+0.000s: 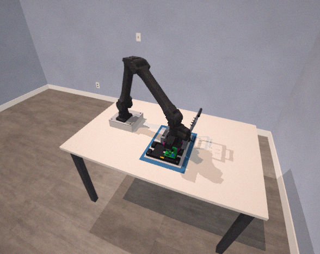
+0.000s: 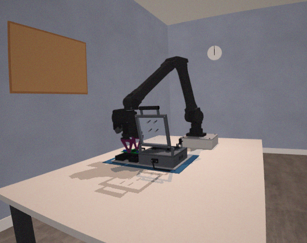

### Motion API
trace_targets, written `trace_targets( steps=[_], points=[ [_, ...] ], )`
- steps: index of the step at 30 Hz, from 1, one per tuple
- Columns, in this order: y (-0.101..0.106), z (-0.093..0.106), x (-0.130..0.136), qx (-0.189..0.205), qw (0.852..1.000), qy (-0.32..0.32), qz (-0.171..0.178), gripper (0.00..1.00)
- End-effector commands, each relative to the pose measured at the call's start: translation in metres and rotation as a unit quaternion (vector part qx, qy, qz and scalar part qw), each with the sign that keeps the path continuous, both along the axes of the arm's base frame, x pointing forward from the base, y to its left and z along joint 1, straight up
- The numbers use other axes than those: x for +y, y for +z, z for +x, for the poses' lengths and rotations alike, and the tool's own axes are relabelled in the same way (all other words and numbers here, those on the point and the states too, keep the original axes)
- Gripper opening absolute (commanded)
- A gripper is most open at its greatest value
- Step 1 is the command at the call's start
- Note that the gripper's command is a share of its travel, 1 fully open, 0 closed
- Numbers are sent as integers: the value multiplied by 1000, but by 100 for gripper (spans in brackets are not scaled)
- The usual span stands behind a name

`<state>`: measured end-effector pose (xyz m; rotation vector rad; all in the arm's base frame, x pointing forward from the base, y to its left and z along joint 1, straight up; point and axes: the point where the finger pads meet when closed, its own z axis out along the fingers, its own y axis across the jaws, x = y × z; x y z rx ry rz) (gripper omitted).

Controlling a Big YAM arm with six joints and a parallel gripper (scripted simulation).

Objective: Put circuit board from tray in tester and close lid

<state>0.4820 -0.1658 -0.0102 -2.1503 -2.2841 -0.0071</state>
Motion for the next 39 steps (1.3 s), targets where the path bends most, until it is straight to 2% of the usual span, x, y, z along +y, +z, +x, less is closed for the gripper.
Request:
trace_targets(
  steps=[1, 9, 16, 26, 39],
  points=[
    [19, 28, 0, -21, 1000, 4, -7, 72],
    [21, 28, 0, -22, 1000, 4, -8, 72],
    [39, 30, -1, -32, 999, 4, -11, 72],
    [47, 30, -1, -34, 999, 4, -11, 72],
    [76, 29, -1, -35, 999, 5, -12, 72]
  ],
)
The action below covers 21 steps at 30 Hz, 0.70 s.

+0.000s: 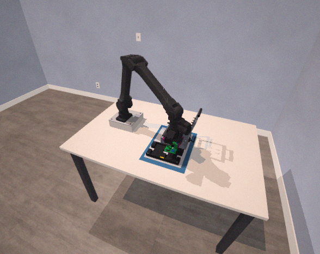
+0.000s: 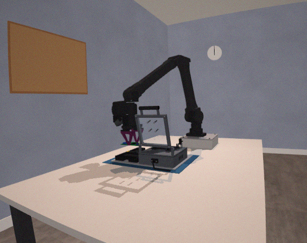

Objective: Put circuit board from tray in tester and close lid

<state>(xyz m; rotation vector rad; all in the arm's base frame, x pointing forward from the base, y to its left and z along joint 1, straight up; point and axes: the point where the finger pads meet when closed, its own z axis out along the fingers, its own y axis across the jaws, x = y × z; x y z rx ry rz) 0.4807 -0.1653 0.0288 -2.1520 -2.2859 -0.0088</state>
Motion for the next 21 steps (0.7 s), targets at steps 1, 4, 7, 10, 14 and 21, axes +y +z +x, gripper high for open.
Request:
trace_targets(
  steps=[1, 4, 7, 10, 14, 21],
  points=[
    [38, 30, -1, -33, 999, 5, -11, 72],
    [40, 30, -1, -31, 999, 5, -11, 72],
    [49, 29, -1, -33, 999, 5, -11, 72],
    [57, 29, -1, -36, 999, 5, -12, 72],
    [63, 29, -1, -37, 999, 5, -12, 72],
    [59, 28, -1, -28, 1000, 5, -10, 72]
  ],
)
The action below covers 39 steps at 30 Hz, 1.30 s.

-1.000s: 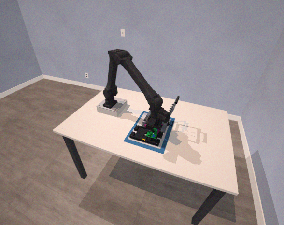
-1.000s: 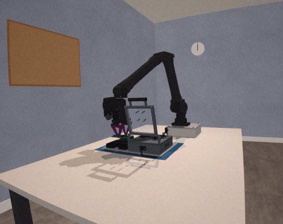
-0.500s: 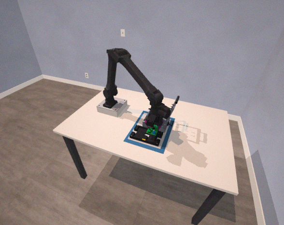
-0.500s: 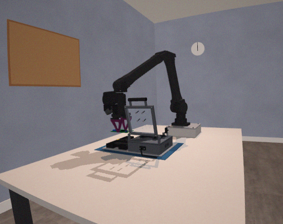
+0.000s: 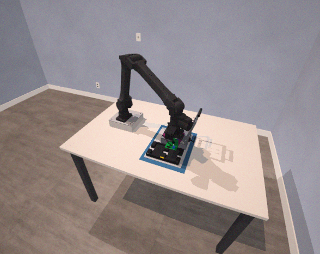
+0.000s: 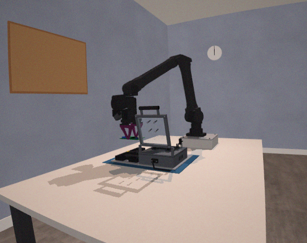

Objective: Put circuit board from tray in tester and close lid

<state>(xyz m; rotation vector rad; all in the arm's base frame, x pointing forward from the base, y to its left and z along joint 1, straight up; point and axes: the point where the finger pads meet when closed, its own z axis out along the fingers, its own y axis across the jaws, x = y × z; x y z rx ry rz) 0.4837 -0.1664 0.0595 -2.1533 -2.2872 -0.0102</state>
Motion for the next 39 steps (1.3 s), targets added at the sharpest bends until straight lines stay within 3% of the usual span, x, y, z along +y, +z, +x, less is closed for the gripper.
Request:
trace_targets(
  steps=[1, 39],
  points=[
    [27, 25, 0, -26, 1000, 5, -9, 72],
    [23, 25, 0, -21, 1000, 6, -7, 72]
  ],
)
